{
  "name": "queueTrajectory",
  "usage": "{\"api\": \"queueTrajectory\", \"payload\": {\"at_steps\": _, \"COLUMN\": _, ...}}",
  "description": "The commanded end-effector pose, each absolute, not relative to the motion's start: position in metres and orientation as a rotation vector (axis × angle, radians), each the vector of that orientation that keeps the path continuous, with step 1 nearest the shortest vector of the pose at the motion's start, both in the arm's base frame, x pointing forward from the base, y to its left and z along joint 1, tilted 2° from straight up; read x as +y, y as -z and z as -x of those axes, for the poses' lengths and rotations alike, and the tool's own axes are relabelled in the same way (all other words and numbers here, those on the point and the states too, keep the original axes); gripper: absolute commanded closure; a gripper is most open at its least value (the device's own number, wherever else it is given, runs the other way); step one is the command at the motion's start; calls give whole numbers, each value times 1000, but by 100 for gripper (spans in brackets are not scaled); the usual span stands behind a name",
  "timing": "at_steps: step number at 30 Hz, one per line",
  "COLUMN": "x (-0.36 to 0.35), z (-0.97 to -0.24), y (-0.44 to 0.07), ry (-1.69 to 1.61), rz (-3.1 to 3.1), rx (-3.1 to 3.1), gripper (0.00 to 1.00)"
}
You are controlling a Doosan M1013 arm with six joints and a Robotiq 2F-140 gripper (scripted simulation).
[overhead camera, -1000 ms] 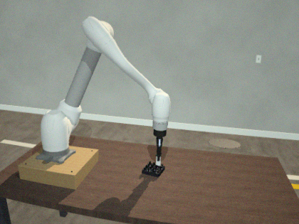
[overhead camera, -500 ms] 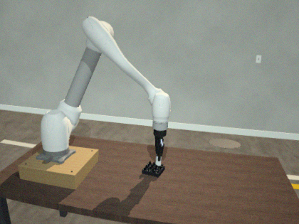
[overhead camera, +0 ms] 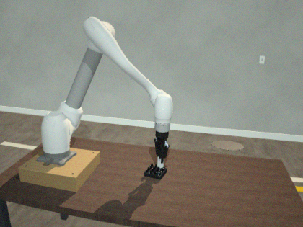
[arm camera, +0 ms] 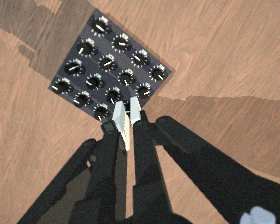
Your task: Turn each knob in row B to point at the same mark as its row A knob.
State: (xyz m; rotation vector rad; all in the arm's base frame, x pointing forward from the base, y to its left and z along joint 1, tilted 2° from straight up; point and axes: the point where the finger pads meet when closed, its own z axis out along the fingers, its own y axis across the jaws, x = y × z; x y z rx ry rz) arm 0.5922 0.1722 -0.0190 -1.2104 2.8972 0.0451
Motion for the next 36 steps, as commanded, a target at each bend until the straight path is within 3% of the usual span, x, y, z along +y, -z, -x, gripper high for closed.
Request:
{"api": "queueTrajectory", "payload": {"at_steps": 1, "x": 172, "z": -592, "y": 19, "ry": -53, "rz": 1341, "rx": 2836, "gripper": 95}}
{"api": "queueTrajectory", "payload": {"at_steps": 36, "x": 172, "z": -592, "y": 19, "ry": -52, "rz": 1690, "rx": 2638, "gripper": 95}}
